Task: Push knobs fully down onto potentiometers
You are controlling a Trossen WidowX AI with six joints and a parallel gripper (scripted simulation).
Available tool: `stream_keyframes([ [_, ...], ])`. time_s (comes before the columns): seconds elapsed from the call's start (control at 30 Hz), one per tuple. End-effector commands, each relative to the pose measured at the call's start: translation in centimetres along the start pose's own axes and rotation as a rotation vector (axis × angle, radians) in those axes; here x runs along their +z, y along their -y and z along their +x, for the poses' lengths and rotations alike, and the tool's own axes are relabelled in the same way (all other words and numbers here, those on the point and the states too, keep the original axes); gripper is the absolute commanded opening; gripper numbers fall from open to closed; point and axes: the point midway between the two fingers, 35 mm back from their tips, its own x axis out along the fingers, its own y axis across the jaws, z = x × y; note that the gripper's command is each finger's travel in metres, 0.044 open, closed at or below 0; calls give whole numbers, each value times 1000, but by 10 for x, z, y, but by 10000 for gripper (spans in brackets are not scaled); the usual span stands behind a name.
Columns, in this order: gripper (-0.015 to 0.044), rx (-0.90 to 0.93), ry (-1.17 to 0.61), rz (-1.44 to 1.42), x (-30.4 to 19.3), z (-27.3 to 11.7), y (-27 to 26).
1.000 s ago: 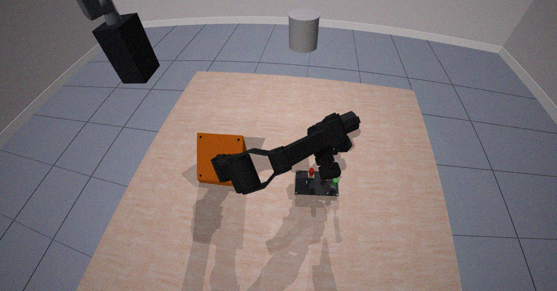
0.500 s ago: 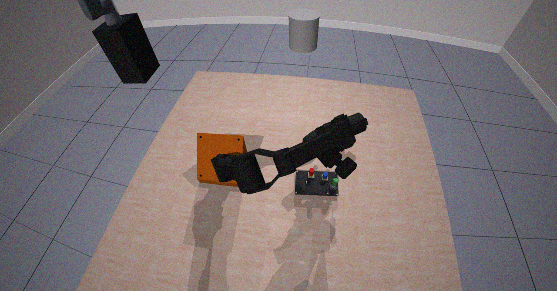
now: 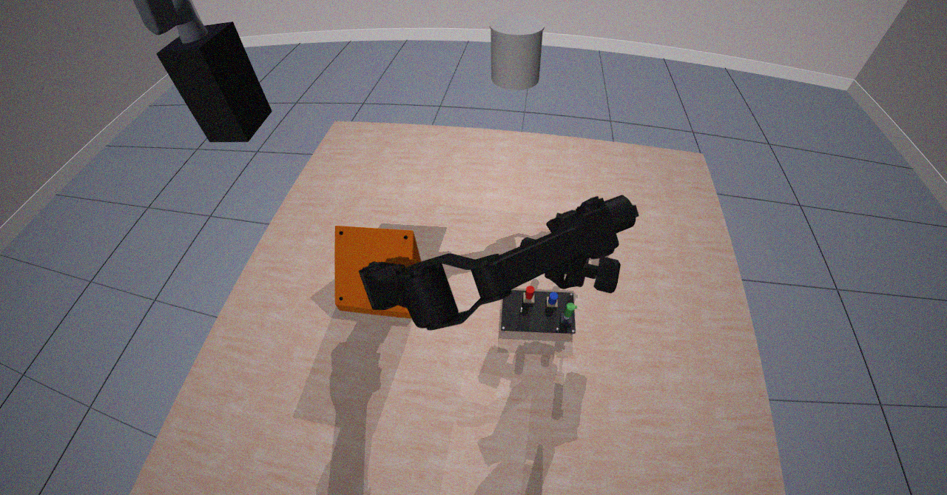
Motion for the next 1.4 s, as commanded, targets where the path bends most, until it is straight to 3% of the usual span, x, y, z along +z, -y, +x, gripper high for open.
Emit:
stream_keyframes([
  [0.0,0,2,-6,-148,-3,-2,7],
  [0.73,0,40,-10,-907,-18,-11,28],
  [1.37,0,41,-11,-930,-19,11,29],
])
